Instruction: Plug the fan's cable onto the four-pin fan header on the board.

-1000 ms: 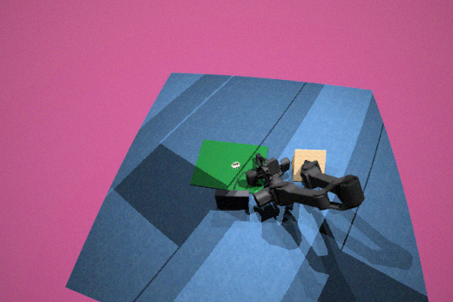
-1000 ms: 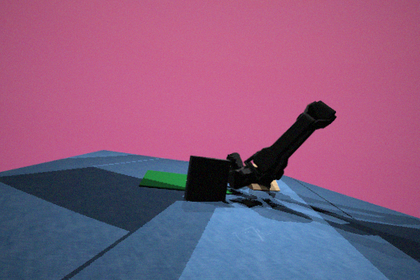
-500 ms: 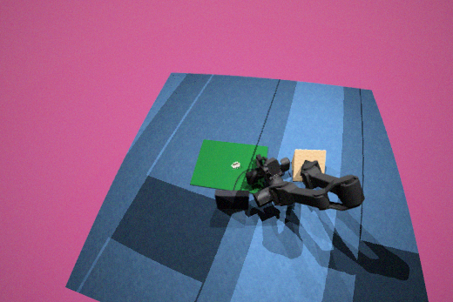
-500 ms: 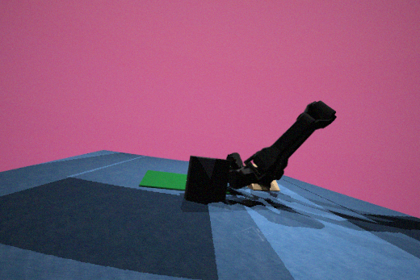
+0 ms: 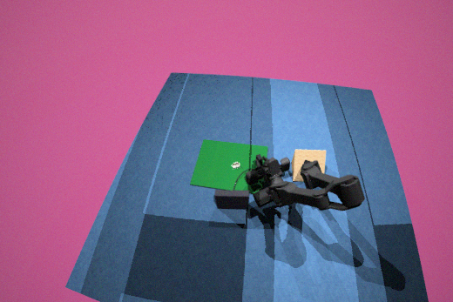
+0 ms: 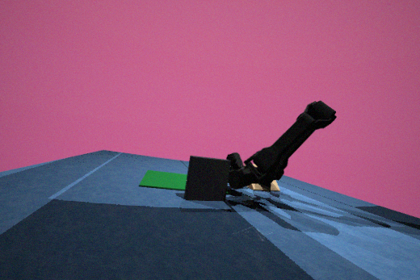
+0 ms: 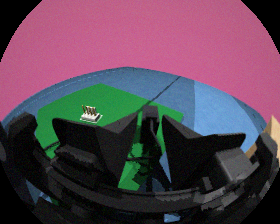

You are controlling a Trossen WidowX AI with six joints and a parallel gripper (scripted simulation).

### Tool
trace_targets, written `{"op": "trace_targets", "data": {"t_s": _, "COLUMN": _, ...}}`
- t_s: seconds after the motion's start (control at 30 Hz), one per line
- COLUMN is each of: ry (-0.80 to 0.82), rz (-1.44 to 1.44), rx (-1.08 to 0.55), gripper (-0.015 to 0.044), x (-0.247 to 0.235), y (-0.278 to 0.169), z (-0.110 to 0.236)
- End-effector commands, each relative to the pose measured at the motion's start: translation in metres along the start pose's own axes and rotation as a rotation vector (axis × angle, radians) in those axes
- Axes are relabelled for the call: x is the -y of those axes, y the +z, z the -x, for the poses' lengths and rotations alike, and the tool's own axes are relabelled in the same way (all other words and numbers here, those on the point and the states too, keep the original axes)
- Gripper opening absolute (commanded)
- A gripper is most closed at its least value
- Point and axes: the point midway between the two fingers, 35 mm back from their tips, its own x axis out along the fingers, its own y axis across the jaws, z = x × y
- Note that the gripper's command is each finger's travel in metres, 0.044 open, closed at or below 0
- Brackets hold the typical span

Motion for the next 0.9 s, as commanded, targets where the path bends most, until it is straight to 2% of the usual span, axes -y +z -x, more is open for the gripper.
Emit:
{"op": "trace_targets", "data": {"t_s": 0.0, "ry": -0.003, "rz": 0.002, "rx": -0.001, "gripper": 0.0166, "x": 0.000, "y": 0.000, "z": 0.000}}
{"op": "trace_targets", "data": {"t_s": 0.33, "ry": -0.154, "rz": 0.121, "rx": -0.104, "gripper": 0.0429, "x": 0.003, "y": 0.004, "z": -0.009}}
{"op": "trace_targets", "data": {"t_s": 0.37, "ry": -0.169, "rz": 0.132, "rx": -0.118, "gripper": 0.0440, "x": 0.003, "y": 0.005, "z": -0.010}}
{"op": "trace_targets", "data": {"t_s": 0.87, "ry": -0.347, "rz": 0.264, "rx": -0.360, "gripper": 0.0440, "x": 0.009, "y": 0.014, "z": -0.018}}
